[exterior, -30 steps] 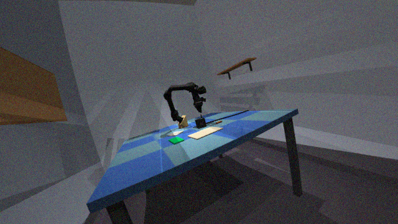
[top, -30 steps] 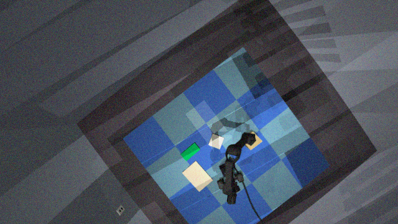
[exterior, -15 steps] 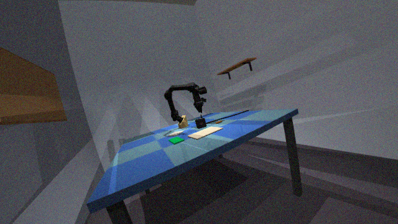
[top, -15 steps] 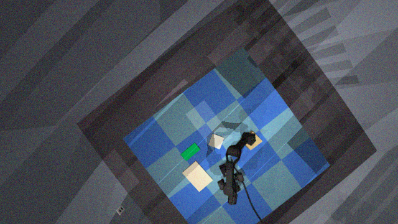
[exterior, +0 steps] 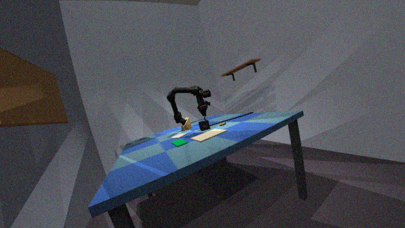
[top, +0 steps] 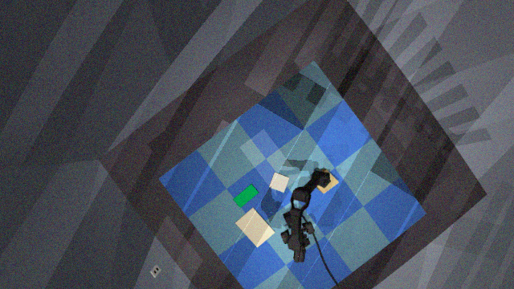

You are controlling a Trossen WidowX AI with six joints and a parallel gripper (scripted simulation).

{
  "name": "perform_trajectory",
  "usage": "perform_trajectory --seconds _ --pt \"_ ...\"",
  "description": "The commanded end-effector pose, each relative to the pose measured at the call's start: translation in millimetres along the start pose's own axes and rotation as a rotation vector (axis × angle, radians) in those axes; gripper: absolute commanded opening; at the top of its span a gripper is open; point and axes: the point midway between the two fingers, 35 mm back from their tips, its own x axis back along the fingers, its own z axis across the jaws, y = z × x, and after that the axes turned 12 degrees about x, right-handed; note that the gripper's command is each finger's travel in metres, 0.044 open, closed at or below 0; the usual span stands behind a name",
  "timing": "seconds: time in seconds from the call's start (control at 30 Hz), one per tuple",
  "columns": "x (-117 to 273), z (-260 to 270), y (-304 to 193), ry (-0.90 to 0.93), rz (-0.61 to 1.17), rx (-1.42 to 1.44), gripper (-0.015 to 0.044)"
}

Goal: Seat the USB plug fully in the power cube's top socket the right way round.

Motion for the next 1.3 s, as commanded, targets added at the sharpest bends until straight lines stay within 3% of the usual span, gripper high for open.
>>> perform_trajectory --seconds 0.0,0.27,0.83,1.27 --pt "-5.1 -0.4 -1.0 0.000 0.003 0.002 0.0440" --pt "-9.5 -0.3 -1.1 0.000 0.003 0.002 0.0440" --pt "-7.7 0.0 -0.5 0.001 0.001 -0.001 0.0000" --pt "-7.7 0.0 -0.5 0.001 0.001 -0.001 0.0000"
